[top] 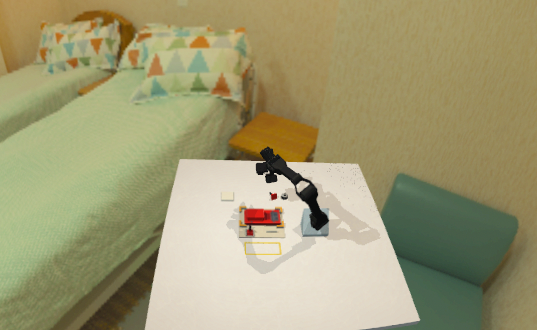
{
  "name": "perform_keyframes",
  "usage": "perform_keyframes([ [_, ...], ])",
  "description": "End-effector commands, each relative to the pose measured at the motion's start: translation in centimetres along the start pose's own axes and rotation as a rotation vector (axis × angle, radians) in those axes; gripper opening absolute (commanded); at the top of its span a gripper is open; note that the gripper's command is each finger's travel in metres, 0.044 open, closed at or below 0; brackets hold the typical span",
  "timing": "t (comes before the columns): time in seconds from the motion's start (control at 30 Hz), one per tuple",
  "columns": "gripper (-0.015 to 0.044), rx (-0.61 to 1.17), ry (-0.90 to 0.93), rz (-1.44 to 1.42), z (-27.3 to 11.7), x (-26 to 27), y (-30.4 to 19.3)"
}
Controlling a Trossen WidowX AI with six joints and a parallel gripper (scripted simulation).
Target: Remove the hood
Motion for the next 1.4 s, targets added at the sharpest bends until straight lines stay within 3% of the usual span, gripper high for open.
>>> perform_keyframes([
  [0.0,0.0440,-0.067,0.216,0.031,0.2,1.9,3.4],
  [0.4,0.0440,-0.068,0.917,0.249,-3.4,9.2,13.1],
  [1.37,0.0440,-0.066,0.926,0.253,-2.7,10.7,13.4],
])
Point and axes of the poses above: the point midway between the two fingers, 35 mm back from their tips, its own z axis out along the fingers, its own x axis across the jaws, y = z × x, the point moved 8 cm from there along -z, back along the fingers, and after that the axes turned 11 degrees about -z, right-handed, at the moved point
